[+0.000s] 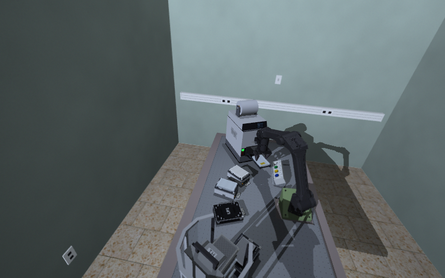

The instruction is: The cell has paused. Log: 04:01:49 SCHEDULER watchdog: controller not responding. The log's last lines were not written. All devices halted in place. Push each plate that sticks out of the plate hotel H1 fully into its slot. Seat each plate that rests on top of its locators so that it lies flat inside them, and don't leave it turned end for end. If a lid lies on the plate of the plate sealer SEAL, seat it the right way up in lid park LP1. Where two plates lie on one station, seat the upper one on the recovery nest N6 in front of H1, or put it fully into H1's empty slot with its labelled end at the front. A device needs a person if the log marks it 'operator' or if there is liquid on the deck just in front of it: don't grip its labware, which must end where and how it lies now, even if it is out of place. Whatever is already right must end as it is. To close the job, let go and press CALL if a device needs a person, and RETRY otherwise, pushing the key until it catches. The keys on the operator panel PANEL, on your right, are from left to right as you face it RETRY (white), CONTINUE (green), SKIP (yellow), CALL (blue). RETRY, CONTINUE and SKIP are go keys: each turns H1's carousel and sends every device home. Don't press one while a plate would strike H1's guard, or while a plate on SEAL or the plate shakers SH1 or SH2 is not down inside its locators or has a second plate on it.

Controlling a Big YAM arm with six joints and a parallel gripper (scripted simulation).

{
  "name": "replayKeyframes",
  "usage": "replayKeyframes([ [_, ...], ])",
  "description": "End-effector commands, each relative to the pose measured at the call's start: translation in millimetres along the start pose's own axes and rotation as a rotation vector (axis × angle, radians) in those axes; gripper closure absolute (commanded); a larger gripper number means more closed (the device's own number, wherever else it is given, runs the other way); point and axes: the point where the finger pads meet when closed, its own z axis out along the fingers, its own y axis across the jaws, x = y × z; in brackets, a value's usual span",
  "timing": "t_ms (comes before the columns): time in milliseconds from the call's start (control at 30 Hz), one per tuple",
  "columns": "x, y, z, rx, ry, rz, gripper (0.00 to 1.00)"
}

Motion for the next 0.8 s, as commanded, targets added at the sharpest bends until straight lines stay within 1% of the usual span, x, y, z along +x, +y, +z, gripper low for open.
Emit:
replayKeyframes([
  [0,-6,6,5.4,0.010,0.016,0.001,0.18],
  [233,-18,8,-6.3,0.013,-0.011,-0.011,0.18],
  [767,-18,8,-10.1,0.016,-0.011,-0.018,0.18],
])
